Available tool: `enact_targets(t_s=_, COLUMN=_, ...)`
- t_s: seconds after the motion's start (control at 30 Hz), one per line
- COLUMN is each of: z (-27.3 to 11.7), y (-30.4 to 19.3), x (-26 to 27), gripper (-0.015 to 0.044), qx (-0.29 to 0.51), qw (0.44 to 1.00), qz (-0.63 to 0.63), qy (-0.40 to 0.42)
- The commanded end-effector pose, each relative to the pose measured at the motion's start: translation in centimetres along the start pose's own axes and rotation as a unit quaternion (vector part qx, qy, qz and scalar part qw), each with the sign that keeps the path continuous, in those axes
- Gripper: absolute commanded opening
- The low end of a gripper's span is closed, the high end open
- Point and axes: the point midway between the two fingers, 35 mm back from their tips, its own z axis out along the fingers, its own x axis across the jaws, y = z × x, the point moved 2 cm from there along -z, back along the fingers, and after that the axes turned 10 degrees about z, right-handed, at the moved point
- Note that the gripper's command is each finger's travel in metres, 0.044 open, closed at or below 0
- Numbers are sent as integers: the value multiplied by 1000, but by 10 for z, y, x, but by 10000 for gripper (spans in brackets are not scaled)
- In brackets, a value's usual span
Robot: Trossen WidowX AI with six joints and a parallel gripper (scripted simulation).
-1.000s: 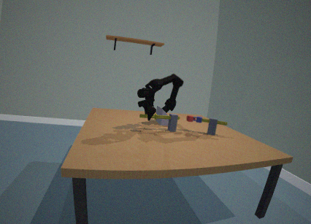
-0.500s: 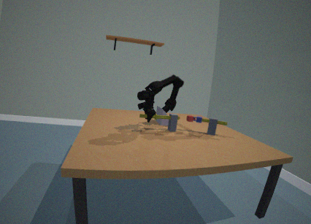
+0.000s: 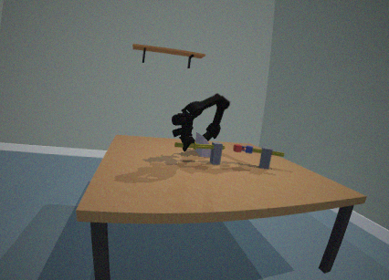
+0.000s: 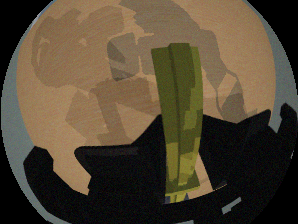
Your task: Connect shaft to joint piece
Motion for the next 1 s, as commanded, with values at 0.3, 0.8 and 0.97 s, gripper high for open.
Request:
enact_targets(t_s=0.3, z=0, y=0, x=0, gripper=67, qx=0, qw=1000, qz=0, qy=1)
enact_targets(t_s=0.8, z=0, y=0, x=0, gripper=67, qx=0, qw=1000, qz=0, qy=1)
enact_targets(t_s=0.97, z=0, y=0, x=0, gripper=67, qx=0, qw=1000, qz=0, qy=1)
